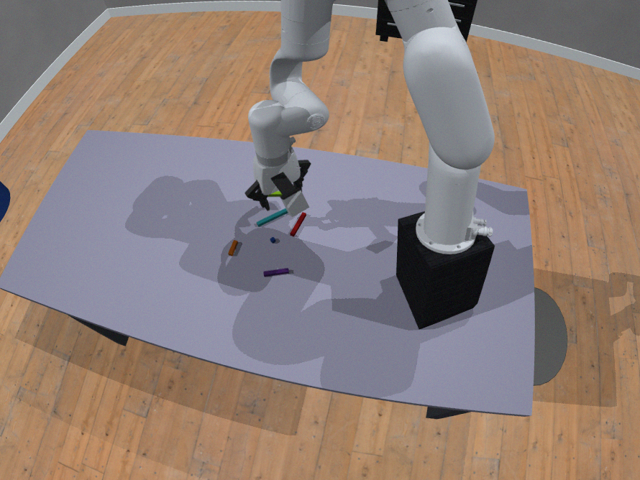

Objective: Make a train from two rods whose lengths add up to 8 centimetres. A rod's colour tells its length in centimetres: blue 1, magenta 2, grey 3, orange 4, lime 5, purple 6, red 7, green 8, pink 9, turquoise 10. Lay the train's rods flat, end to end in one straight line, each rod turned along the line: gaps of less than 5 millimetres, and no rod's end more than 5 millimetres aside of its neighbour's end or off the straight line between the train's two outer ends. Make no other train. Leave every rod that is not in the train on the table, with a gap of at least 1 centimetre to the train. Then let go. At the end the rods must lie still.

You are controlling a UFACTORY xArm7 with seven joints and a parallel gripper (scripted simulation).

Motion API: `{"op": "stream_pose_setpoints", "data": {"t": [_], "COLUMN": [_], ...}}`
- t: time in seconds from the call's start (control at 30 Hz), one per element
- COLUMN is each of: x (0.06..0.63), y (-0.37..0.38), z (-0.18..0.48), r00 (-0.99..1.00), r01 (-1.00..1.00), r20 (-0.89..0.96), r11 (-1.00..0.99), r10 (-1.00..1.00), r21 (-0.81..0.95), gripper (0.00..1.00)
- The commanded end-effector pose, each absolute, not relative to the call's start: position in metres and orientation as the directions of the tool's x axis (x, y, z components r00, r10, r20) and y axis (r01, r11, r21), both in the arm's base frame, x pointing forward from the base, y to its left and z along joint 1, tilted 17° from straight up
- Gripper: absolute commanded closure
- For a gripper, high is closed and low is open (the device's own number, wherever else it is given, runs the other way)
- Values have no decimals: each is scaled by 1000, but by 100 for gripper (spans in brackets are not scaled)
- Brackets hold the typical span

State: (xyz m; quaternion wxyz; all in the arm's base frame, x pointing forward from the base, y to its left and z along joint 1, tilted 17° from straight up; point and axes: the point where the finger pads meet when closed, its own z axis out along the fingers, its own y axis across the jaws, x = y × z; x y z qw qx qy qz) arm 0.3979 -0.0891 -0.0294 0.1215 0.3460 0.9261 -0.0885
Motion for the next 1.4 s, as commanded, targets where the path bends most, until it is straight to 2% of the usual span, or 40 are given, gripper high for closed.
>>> {"op": "stream_pose_setpoints", "data": {"t": [0.0,1.1,1.37], "x": [399,399,399], "y": [-89,-90,-94], "z": [-29,-29,-28], "r00": [-731,-772,-918], "r01": [662,614,361], "r20": [-288,-282,-238], "r11": [746,784,916], "r10": [619,570,316], "r21": [-78,-96,-174], "gripper": [0,0,0]}}
